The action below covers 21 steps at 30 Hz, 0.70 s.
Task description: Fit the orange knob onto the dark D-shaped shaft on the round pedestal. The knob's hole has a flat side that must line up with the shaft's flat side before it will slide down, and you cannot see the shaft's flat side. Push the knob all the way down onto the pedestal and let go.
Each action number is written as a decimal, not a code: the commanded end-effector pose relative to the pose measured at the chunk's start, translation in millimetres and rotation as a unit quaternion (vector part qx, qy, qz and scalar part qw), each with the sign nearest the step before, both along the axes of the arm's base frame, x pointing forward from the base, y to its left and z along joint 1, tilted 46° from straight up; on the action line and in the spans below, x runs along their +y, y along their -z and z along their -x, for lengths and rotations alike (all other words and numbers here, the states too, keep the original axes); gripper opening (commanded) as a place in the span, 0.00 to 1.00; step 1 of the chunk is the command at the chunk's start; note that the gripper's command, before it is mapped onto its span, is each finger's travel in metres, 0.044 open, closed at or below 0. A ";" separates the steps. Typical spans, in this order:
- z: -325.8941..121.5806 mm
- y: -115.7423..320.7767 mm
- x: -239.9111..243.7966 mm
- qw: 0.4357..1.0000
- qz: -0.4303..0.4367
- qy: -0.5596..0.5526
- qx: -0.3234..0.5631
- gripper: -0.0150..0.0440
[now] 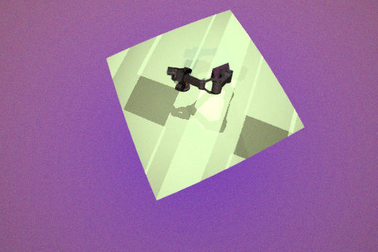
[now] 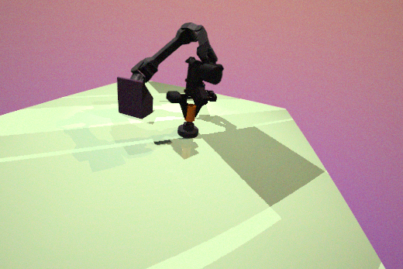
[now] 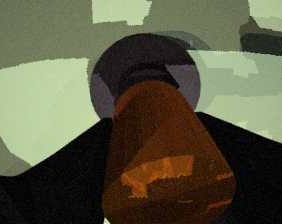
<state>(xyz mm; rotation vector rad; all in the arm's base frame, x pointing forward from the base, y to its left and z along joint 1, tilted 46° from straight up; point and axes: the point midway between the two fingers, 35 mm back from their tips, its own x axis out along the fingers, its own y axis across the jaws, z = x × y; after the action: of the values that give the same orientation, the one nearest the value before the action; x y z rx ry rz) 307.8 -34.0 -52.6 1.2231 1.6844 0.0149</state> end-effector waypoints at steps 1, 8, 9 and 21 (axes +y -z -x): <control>-0.6 0.7 -0.1 1.000 0.000 0.001 0.001 0.25; -0.7 0.8 -0.1 1.000 0.000 0.001 0.001 0.25; -0.7 0.8 -0.1 1.000 0.000 0.001 0.001 0.25; -2.8 -1.9 -3.8 0.997 -0.002 0.054 0.054 0.25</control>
<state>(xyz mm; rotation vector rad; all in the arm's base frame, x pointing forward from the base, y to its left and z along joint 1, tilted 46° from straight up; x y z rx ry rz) 308.6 -36.6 -50.7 1.2875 1.7019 -0.0540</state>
